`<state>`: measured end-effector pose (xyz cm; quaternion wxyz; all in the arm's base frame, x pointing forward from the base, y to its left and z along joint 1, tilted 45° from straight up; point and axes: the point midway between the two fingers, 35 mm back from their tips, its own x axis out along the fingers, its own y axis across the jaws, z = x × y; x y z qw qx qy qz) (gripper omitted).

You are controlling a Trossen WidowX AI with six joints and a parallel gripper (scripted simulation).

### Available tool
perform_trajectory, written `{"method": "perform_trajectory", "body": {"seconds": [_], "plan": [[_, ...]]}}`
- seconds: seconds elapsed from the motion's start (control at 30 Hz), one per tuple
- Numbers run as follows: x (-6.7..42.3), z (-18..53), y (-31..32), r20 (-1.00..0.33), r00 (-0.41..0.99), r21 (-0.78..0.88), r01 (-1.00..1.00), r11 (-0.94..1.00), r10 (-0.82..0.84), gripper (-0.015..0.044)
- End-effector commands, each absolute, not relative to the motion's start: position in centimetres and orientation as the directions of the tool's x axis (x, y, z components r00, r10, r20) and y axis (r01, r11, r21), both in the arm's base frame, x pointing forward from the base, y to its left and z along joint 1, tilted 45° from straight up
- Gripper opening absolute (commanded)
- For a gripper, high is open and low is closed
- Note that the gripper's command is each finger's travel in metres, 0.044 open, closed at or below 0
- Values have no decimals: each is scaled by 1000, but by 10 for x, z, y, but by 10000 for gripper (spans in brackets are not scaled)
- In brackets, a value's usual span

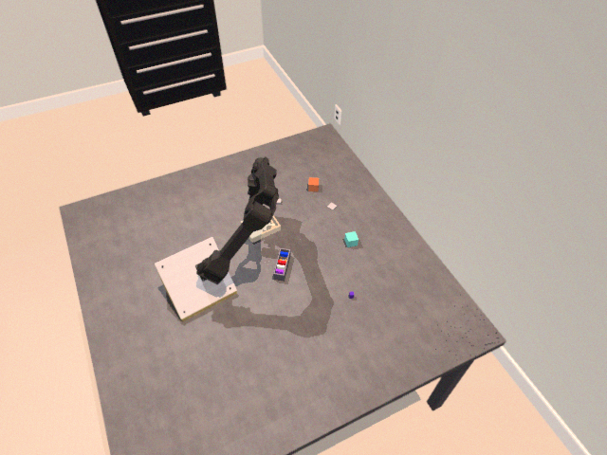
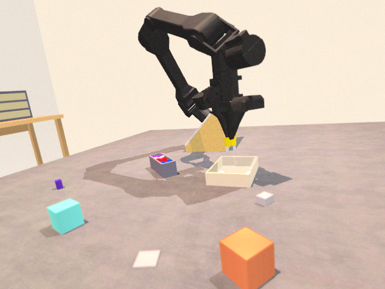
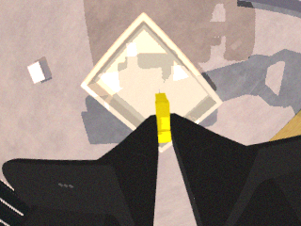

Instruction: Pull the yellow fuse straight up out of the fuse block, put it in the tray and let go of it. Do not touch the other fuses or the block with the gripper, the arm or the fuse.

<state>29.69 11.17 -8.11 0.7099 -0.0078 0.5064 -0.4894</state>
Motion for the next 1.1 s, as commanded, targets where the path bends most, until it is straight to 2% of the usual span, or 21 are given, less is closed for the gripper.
{"method": "perform_trajectory", "body": {"seconds": [0.0, 0.97, 1.07], "plan": [[300, -85, 112, -717, 10, -495, 697, 519, -697, 0], [300, -110, 86, -716, 10, -495, 697, 518, -698, 0], [302, -109, 89, -721, 13, -486, 703, 519, -693, 79]]}}
